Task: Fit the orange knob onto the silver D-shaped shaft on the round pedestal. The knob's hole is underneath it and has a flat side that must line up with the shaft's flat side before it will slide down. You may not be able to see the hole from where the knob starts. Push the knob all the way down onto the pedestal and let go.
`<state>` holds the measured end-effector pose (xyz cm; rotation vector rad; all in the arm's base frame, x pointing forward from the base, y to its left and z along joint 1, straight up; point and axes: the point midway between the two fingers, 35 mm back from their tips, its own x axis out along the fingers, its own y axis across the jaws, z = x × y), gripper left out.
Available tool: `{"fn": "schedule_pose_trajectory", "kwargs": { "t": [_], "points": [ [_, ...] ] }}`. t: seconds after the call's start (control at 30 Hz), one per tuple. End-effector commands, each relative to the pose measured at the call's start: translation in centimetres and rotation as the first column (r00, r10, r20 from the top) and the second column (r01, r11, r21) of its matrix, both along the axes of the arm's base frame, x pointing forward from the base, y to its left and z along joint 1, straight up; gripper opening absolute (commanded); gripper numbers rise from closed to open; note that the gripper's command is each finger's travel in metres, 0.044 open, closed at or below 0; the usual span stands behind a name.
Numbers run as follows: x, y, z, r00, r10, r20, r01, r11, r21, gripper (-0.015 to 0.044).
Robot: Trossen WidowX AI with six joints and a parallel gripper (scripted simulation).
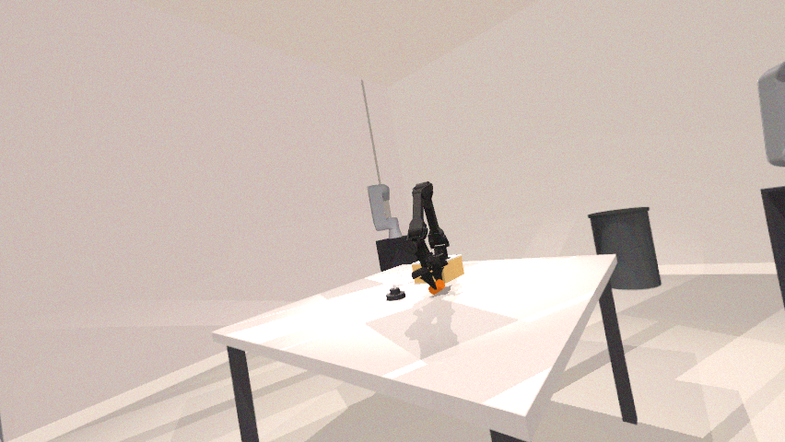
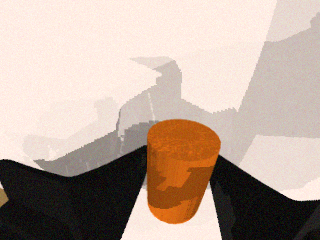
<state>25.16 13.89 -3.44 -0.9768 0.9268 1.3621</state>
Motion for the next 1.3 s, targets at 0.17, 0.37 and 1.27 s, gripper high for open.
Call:
{"fn": "schedule_pose_trajectory", "kwargs": {
  "t": [0.17, 0.37, 1.27],
  "points": [
    [0.0, -1.0, 0.2, 1.000, 0.006, -0.002, -0.006, 0.990, 0.144, 0.0179],
    [0.0, -1.7, 0.2, 1.000, 0.009, -0.004, -0.008, 0.970, 0.245, 0.0179],
    [0.0, -4.1, -0.1, 1.000, 0.019, -0.010, -0.011, 0.845, 0.534, 0.0179]
  ]
}}
